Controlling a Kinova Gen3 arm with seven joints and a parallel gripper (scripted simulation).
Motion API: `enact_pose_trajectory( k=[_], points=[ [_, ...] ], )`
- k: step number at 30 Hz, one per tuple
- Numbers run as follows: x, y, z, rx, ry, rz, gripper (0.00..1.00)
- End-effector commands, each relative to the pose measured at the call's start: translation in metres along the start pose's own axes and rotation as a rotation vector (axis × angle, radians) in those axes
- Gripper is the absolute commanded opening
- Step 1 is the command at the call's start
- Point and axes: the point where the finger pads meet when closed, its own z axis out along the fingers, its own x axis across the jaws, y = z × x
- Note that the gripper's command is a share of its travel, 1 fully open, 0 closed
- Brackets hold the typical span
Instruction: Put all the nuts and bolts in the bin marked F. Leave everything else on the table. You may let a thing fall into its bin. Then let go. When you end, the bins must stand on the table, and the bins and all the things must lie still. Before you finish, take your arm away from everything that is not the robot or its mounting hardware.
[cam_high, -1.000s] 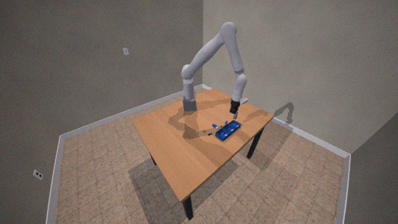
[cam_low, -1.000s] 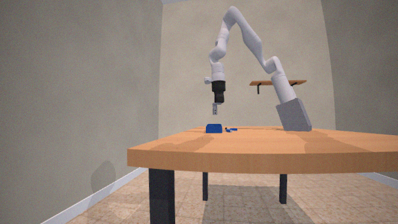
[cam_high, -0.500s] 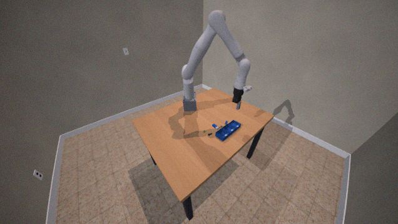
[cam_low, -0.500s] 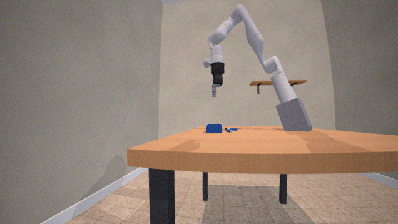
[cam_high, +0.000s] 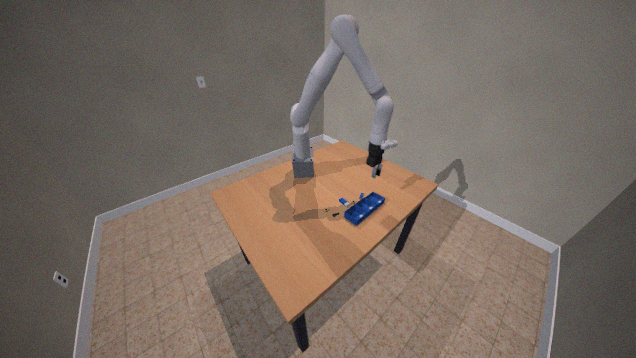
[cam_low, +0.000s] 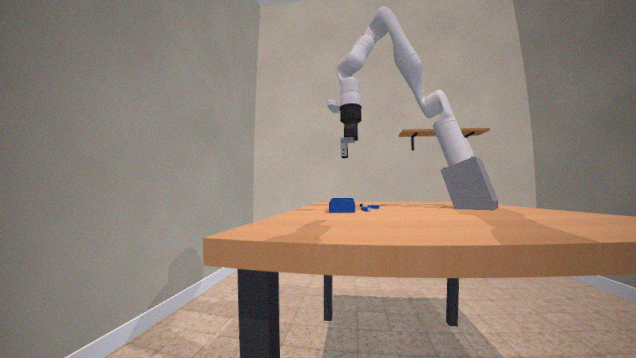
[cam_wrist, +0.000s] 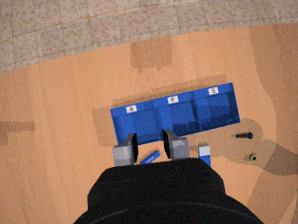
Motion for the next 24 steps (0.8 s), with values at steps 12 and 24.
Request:
enact_pose_trajectory(
  k=[12,24],
  points=[
    [0.090,0.042,0.045,0.002,0.003,0.631,0.64],
    [0.159,0.073,0.080,0.003,0.002,1.131,0.64]
  ],
)
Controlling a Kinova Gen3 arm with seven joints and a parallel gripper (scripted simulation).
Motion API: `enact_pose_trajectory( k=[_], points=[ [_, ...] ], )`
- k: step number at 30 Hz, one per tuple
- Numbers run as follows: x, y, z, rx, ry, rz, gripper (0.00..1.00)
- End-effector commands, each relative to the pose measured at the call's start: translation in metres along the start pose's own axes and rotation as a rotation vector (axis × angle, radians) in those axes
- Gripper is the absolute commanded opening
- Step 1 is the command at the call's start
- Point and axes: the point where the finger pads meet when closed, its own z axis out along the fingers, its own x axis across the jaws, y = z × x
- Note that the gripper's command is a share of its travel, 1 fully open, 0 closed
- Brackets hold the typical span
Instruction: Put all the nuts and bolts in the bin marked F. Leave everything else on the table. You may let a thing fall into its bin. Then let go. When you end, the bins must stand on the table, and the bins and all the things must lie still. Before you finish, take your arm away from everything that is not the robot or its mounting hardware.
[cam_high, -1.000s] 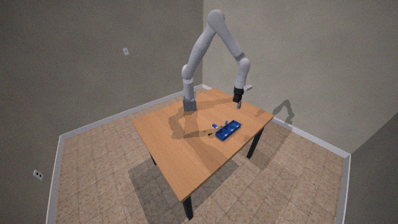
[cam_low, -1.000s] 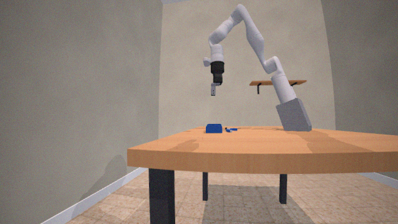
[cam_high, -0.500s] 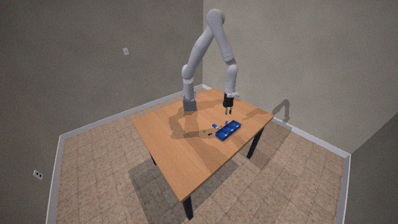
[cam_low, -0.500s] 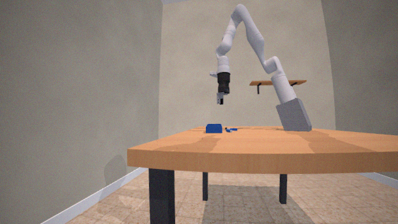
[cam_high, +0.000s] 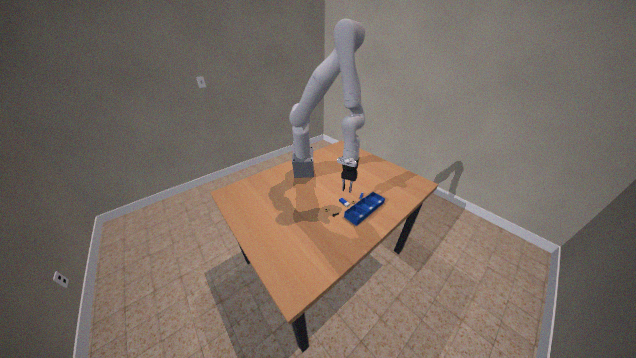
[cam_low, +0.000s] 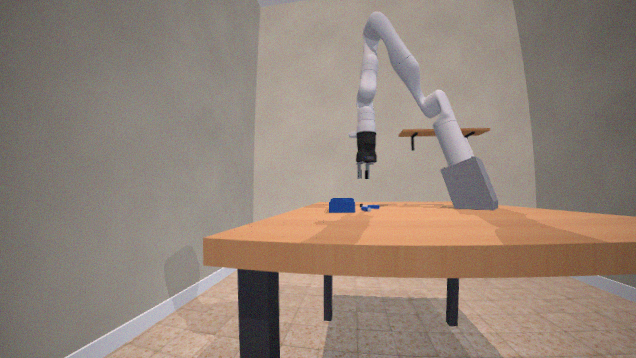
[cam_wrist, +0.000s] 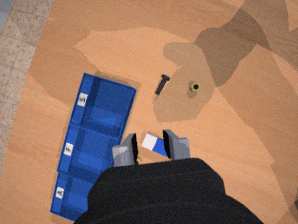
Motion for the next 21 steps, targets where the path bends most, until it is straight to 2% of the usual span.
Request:
enact_pose_trajectory(
  k=[1,7,9,12,15,21],
  points=[
    [0.028,-0.022,0.014,0.000,0.023,0.131,0.64],
    [0.065,-0.048,0.034,0.003,0.023,0.431,0.64],
    [0.065,-0.048,0.034,0.003,0.023,0.431,0.64],
    [0.083,-0.062,0.045,0.005,0.023,0.581,0.64],
    [0.086,-0.064,0.046,0.007,0.022,0.728,0.64],
    [0.092,-0.070,0.046,0.007,0.022,0.748,0.64]
  ],
)
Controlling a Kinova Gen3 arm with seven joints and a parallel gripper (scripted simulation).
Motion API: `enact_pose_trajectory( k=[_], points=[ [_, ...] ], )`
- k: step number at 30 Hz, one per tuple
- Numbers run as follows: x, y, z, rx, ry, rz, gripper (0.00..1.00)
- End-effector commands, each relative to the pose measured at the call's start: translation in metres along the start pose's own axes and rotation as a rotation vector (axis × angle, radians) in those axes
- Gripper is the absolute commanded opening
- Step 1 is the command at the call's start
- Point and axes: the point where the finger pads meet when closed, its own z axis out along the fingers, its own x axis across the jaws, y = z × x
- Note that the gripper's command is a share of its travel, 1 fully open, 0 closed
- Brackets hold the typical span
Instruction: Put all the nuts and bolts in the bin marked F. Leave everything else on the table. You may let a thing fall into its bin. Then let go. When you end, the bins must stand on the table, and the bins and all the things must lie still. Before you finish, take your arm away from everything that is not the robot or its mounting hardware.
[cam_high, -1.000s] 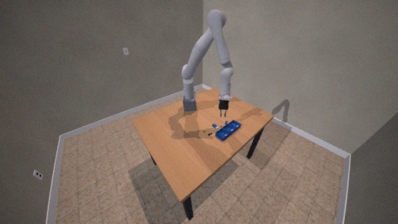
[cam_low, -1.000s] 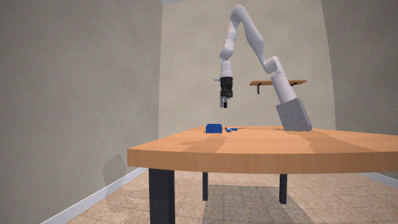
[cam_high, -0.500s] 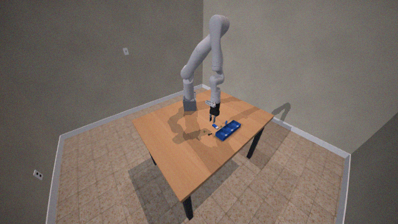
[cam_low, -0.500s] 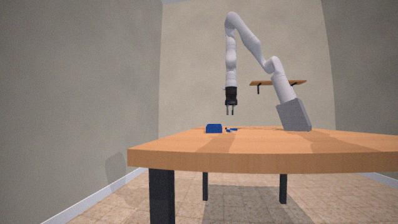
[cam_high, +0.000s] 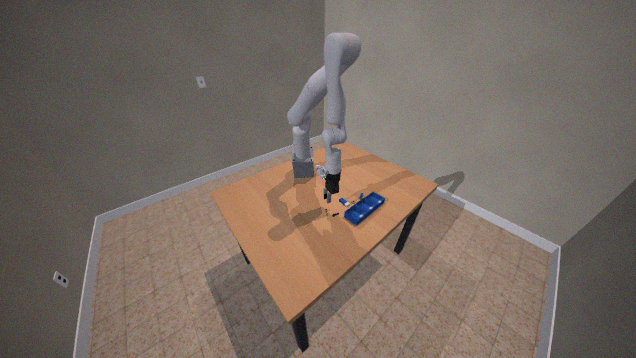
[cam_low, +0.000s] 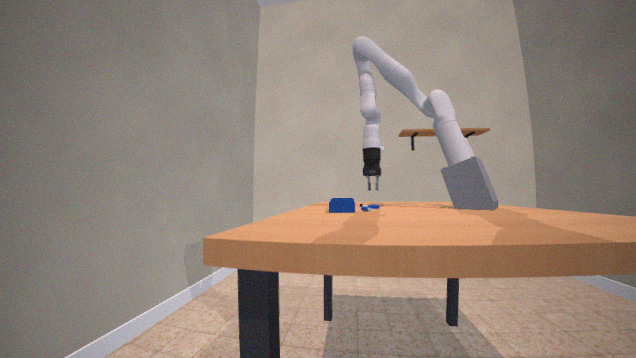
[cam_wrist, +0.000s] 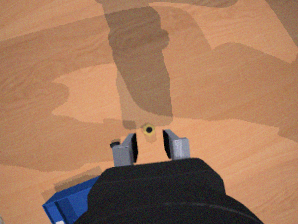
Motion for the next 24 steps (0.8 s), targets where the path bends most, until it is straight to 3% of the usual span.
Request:
enact_pose_trajectory(
  k=[1,24],
  points=[
    [-0.0003,-0.0135,0.0006,0.005,0.001,0.034,0.64],
    [-0.0004,-0.0047,0.0007,0.005,0.001,0.034,0.64]
  ],
)
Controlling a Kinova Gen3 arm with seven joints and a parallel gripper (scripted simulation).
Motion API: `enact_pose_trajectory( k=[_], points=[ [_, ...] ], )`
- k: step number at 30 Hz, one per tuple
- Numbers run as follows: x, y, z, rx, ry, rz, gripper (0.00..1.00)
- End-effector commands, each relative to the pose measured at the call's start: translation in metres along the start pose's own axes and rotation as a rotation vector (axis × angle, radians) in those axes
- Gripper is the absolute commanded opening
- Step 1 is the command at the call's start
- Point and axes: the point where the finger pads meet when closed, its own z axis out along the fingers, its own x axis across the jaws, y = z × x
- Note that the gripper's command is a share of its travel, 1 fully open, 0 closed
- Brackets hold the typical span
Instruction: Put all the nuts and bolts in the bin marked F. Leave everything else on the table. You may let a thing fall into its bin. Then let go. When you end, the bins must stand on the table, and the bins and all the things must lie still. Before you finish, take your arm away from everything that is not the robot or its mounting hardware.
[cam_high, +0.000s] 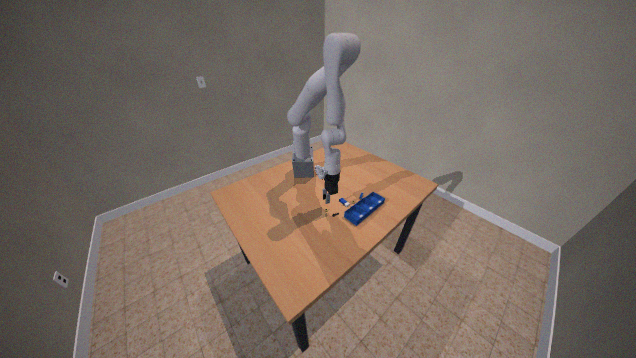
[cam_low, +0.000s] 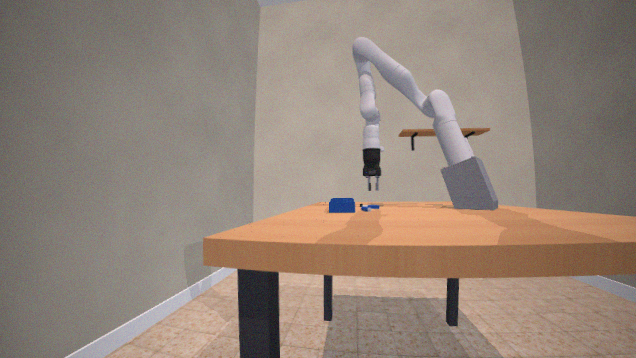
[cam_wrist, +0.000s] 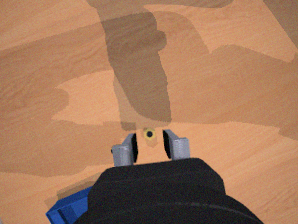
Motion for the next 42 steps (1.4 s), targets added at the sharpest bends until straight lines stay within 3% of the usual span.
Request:
enact_pose_trajectory(
  k=[1,8,24,42],
  points=[
    [0.000,0.001,0.000,-0.001,-0.001,-0.002,0.64],
    [0.000,0.002,0.000,-0.001,-0.001,-0.002,0.64],
    [0.005,-0.005,0.056,-0.001,-0.001,-0.002,0.64],
    [0.001,0.000,0.056,-0.001,-0.001,-0.002,0.64]
  ],
)
